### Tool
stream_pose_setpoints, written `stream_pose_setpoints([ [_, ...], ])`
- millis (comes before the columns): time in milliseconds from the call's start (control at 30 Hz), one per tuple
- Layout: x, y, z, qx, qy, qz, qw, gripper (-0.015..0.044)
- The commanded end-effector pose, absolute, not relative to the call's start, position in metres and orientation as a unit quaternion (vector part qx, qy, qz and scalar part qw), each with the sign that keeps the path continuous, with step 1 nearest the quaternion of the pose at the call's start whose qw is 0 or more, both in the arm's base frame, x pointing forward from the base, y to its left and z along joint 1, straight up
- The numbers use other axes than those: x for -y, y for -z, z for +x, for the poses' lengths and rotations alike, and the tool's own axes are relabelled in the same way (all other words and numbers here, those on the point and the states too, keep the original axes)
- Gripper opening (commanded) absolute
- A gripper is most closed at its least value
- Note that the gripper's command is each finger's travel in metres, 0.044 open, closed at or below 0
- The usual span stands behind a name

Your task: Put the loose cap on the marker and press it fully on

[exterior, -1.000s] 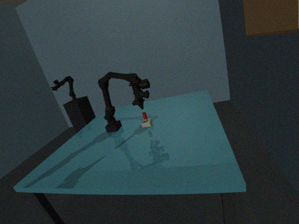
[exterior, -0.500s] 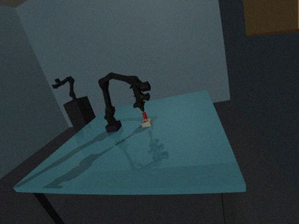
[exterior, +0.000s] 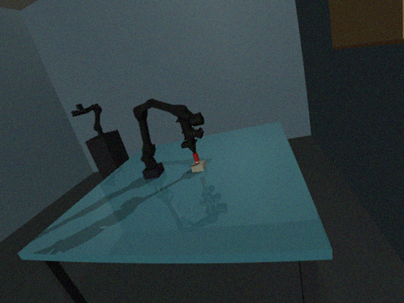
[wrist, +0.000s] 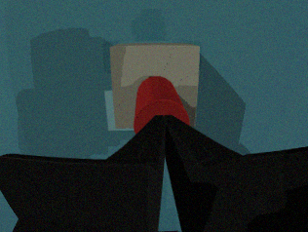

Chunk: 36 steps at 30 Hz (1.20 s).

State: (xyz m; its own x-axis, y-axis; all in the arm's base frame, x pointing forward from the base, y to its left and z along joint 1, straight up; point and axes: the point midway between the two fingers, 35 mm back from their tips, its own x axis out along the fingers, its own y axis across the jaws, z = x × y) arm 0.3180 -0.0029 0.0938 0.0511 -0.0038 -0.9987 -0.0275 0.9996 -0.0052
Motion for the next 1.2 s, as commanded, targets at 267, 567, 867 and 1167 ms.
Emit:
stream_pose_setpoints([
  [267, -0.003, -0.099, 0.32, -0.68, -0.028, -0.022, 0.732, 0.0],
  [567, 0.002, -0.183, 0.315, -0.689, -0.008, -0.012, 0.724, 0.0],
  [867, 0.002, -0.183, 0.315, -0.689, -0.008, -0.012, 0.724, 0.0131],
  [1167, 0.002, -0.183, 0.315, -0.689, -0.008, -0.012, 0.724, 0.0368],
])
